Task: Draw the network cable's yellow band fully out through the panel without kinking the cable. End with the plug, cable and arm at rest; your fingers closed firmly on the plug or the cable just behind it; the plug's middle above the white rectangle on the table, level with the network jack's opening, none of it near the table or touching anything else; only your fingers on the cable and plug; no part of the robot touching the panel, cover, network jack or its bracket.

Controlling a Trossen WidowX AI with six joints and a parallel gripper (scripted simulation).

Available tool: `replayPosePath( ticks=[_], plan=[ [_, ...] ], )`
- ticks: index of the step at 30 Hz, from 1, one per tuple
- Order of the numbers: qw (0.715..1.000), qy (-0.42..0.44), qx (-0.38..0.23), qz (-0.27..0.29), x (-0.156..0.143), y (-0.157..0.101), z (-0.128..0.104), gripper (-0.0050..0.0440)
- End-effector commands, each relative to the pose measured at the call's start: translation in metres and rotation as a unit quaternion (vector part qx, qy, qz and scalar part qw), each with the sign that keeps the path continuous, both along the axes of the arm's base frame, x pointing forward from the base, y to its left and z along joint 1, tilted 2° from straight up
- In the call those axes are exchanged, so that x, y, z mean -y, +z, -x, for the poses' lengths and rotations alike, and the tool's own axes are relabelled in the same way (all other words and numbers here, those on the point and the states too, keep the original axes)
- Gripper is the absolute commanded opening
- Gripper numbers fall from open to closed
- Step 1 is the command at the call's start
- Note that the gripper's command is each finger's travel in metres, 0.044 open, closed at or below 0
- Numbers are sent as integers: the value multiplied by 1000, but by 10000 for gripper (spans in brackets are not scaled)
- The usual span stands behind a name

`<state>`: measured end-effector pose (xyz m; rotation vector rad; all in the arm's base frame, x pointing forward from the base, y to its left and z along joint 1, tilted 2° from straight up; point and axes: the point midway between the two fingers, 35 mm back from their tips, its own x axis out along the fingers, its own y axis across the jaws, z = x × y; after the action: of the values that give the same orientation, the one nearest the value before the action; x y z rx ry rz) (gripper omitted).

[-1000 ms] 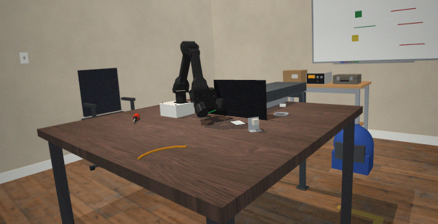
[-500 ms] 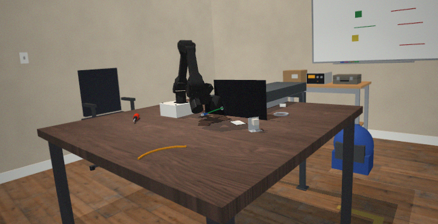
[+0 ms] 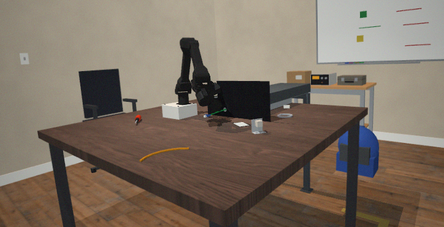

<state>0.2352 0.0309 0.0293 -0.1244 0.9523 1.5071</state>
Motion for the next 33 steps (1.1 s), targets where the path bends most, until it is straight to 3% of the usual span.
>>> replayPosePath(
  ticks=[1,10,12,27,29,33],
  plan=[
    [997,-38,-40,63,1,7,-1,440],
    [967,-142,-141,155,4,12,0,440],
    [967,-142,-141,155,4,12,0,440],
    [838,-369,-279,288,9,19,1,440],
    [838,-369,-279,288,9,19,1,440],
    [778,-445,-313,315,9,22,2,440]
  ],
)
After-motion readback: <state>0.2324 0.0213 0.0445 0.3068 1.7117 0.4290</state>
